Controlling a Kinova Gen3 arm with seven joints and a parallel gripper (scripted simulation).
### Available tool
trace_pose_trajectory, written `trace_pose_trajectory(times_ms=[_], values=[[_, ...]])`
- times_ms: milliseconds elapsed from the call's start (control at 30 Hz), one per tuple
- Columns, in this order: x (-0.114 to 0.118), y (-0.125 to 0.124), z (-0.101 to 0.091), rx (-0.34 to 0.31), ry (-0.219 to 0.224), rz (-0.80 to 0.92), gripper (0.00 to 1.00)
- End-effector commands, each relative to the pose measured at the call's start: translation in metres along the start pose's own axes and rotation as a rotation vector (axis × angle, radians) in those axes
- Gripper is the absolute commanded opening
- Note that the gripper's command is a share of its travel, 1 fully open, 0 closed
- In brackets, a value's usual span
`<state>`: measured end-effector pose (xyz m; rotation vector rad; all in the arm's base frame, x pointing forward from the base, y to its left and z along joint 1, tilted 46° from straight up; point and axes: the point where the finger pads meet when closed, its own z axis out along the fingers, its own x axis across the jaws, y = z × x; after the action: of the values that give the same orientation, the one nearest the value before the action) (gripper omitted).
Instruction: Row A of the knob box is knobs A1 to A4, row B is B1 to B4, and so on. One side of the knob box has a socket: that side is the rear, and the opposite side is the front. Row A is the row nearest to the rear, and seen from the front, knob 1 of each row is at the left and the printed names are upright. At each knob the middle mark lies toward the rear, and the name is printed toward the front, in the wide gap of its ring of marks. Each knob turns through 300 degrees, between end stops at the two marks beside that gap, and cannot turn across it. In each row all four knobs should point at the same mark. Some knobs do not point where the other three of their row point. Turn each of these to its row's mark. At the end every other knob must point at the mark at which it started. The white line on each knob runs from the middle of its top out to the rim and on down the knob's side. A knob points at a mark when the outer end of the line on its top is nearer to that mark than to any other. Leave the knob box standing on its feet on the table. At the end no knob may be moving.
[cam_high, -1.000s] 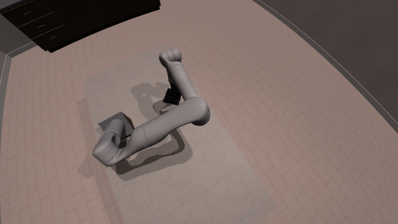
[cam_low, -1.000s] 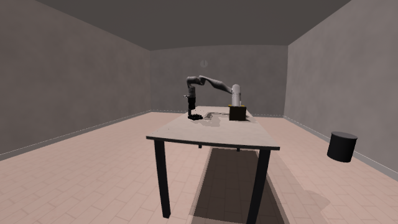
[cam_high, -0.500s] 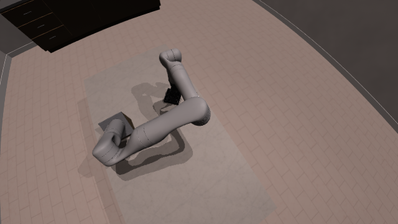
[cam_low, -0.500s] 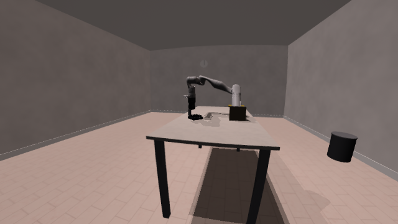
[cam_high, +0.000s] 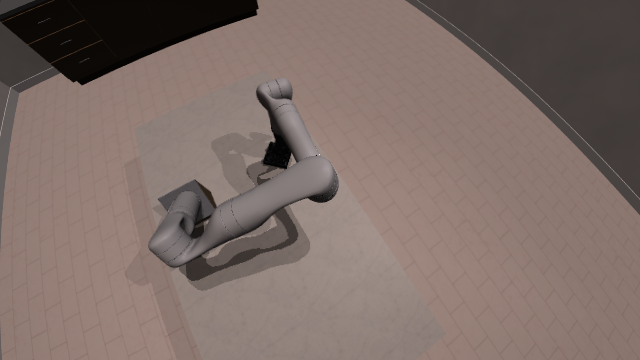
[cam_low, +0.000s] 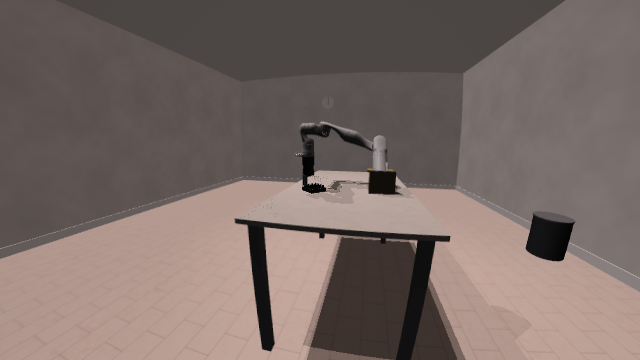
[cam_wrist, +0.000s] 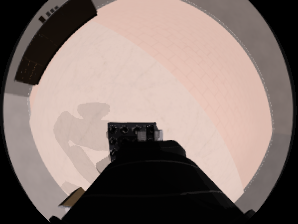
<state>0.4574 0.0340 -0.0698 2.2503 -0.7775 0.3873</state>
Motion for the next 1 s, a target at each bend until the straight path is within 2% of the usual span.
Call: trace_pose_trajectory(times_ms=[0, 967], values=[[0.0001, -0.0005, -0.0011, 0.002, 0.0, -0.012, 0.3], [0.0002, -0.0005, -0.0011, 0.002, 0.0, -0.26, 0.3]])
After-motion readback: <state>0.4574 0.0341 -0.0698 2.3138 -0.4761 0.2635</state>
